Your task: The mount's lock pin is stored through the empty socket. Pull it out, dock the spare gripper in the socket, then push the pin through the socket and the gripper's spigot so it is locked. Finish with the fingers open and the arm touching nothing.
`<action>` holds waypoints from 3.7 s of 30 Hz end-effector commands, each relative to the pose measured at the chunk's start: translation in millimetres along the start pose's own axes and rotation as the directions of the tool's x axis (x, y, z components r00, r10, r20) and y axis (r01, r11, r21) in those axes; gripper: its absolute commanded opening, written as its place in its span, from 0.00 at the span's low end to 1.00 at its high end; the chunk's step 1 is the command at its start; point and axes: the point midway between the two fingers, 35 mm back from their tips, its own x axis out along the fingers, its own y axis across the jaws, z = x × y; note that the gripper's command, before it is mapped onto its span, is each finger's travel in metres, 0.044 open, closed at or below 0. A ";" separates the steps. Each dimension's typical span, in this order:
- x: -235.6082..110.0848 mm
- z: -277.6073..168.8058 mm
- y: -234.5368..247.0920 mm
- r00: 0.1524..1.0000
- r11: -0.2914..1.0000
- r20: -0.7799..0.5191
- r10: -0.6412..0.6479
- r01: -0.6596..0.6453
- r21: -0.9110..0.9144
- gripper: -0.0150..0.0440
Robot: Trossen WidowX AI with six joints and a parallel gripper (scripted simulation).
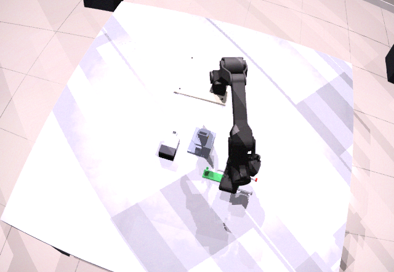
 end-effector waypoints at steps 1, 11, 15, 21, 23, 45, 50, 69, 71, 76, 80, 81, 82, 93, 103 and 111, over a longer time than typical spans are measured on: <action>-9.2 1.0 -0.6 1.000 1.000 0.002 -0.005 0.005 0.000 0.25; -12.7 -1.0 4.7 1.000 1.000 -0.009 0.022 -0.022 0.000 0.25; -12.7 -1.0 4.7 1.000 1.000 -0.009 0.022 -0.022 0.000 0.25; -15.9 -11.4 1.7 1.000 1.000 -0.010 0.022 -0.022 -0.003 0.25; -17.8 -17.5 0.0 1.000 1.000 -0.011 0.022 -0.022 -0.004 0.25; -19.5 -56.3 -7.9 0.999 1.000 -0.016 0.028 -0.028 -0.014 0.25; -12.6 -56.9 -8.0 0.999 0.999 -0.016 0.031 -0.032 -0.014 0.25; 8.3 -58.4 -8.6 1.000 1.000 -0.013 0.021 -0.022 -0.014 0.25; 9.6 -58.5 -8.3 1.000 1.000 -0.013 0.020 -0.021 -0.015 0.25; 9.8 -58.6 -8.2 1.000 1.000 -0.013 0.020 -0.021 -0.015 0.25; 9.8 -58.6 -8.2 1.000 1.000 -0.013 0.020 -0.021 -0.015 0.25; 9.8 -58.6 -8.2 1.000 1.000 -0.013 0.020 -0.021 -0.015 0.25; 9.8 -58.6 -8.2 1.000 1.000 -0.013 0.020 -0.021 -0.015 0.25; 5.3 -57.7 -9.2 1.000 1.000 -0.011 0.014 -0.014 -0.008 0.30; 5.3 -57.7 -9.2 1.000 1.000 -0.011 0.014 -0.014 -0.008 0.74; -11.0 -57.4 -5.1 0.999 0.999 -0.015 0.032 -0.032 -0.007 1.00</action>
